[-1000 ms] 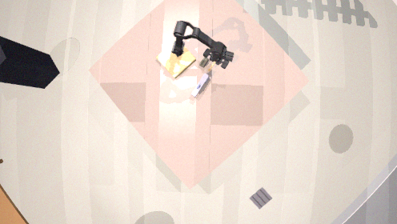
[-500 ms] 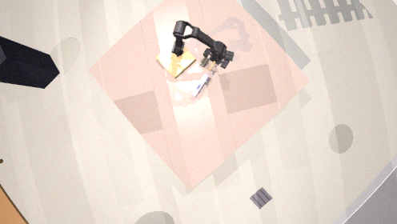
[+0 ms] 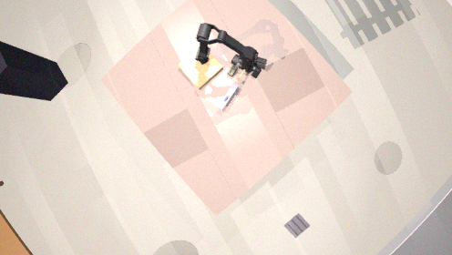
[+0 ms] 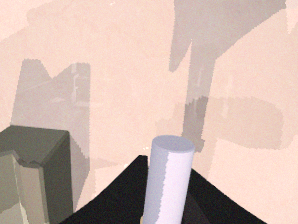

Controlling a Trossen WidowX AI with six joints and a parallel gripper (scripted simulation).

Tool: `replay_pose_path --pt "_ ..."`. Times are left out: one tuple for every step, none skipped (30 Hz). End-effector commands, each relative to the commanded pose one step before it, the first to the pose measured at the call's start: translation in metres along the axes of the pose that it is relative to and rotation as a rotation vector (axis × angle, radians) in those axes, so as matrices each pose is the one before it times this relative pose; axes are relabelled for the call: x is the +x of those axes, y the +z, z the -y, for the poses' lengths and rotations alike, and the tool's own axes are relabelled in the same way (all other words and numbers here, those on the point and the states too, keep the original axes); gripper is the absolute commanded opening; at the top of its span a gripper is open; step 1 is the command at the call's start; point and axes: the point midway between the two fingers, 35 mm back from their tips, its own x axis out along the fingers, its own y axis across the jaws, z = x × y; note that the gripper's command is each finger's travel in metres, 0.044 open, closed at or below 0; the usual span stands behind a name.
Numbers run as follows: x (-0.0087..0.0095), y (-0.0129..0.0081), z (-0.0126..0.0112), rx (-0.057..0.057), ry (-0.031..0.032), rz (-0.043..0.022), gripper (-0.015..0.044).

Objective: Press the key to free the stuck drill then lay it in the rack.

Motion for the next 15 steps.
replay_pose_path --pt "-0.00326 -0.00062 0.00041 0.0035 -0.00467 -0.00256 0.0000" --pt "-0.00037 -0.00002 0.00002 0.0000 0.00000 0.00000 0.0000" --pt "-0.00037 -0.00002 0.00002 0.0000 0.00000 0.00000 0.0000" --pt "-0.00037 -0.00002 0.00002 0.0000 0.00000 0.00000 0.0000" --pt "-0.00037 -0.00002 0.00003 0.0000 0.00000 0.00000 0.0000" --pt "-0.00037 -0.00002 0.00003 0.0000 0.00000 0.00000 0.0000" --pt "-0.00037 -0.00002 0.00003 0.0000 0.00000 0.00000 0.0000" --pt "-0.00037 -0.00002 0.00003 0.0000 0.00000 0.00000 0.0000" --pt "-0.00037 -0.00003 0.00003 0.0000 0.00000 0.00000 0.0000" --pt "-0.00037 -0.00003 0.00003 0.0000 0.00000 0.00000 0.0000" --pt "-0.00037 -0.00003 0.00003 0.0000 0.00000 0.00000 0.0000" --pt "-0.00037 -0.00003 0.00004 0.0000 0.00000 0.00000 0.0000" --pt "-0.00037 -0.00004 0.00004 0.0000 0.00000 0.00000 0.0000" --pt "-0.00037 -0.00004 0.00004 0.0000 0.00000 0.00000 0.0000" --pt "-0.00038 -0.00004 0.00004 0.0000 0.00000 0.00000 0.0000"
